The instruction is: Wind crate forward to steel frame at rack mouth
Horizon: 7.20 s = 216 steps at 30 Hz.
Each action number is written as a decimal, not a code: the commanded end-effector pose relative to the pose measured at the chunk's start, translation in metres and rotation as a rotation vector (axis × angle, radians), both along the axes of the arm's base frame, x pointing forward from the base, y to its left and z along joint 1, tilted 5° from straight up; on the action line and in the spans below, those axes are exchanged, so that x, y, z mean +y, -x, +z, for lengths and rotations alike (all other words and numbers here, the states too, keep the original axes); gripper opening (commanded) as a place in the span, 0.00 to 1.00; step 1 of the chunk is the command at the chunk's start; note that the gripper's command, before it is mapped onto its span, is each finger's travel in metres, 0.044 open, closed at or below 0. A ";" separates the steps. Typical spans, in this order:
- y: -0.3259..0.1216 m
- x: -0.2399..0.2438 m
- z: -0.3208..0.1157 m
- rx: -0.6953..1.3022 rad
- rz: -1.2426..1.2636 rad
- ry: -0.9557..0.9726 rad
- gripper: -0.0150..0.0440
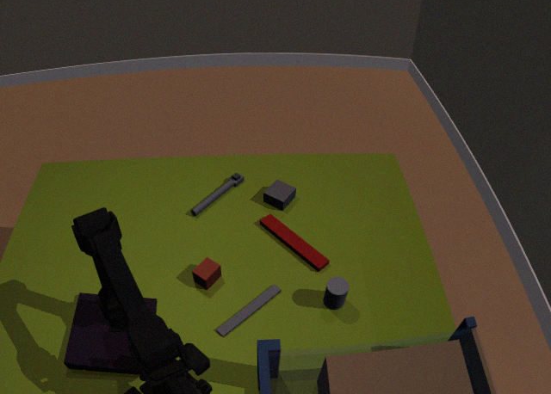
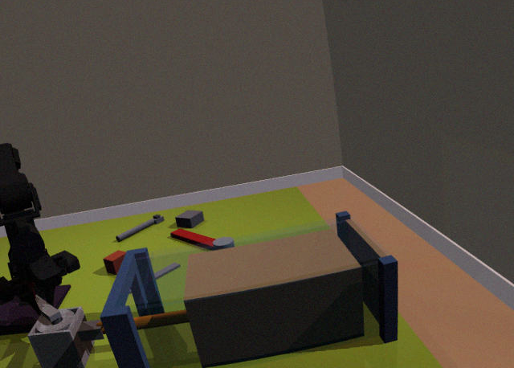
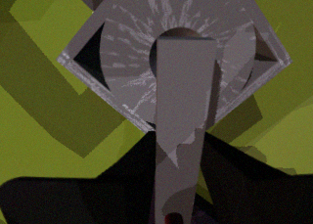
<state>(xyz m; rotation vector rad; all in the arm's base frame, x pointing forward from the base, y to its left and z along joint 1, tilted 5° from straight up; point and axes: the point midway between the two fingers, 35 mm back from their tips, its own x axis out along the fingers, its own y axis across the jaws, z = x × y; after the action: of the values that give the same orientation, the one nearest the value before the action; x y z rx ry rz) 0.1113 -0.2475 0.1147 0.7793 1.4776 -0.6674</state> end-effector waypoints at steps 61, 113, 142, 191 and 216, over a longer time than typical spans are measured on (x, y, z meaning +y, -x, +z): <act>0.002 0.000 -0.011 -0.002 0.056 0.004 0.25; -0.001 0.002 -0.011 0.001 -0.038 -0.003 0.25; 0.001 0.000 -0.011 -0.001 0.043 0.003 0.25; -0.002 0.003 -0.011 0.001 -0.067 -0.005 0.25; -0.002 0.003 -0.011 0.001 -0.064 -0.005 0.25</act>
<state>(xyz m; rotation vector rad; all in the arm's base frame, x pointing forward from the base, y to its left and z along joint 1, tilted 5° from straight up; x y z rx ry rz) 0.1129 -0.2450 0.1077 0.8153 1.4612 -0.7008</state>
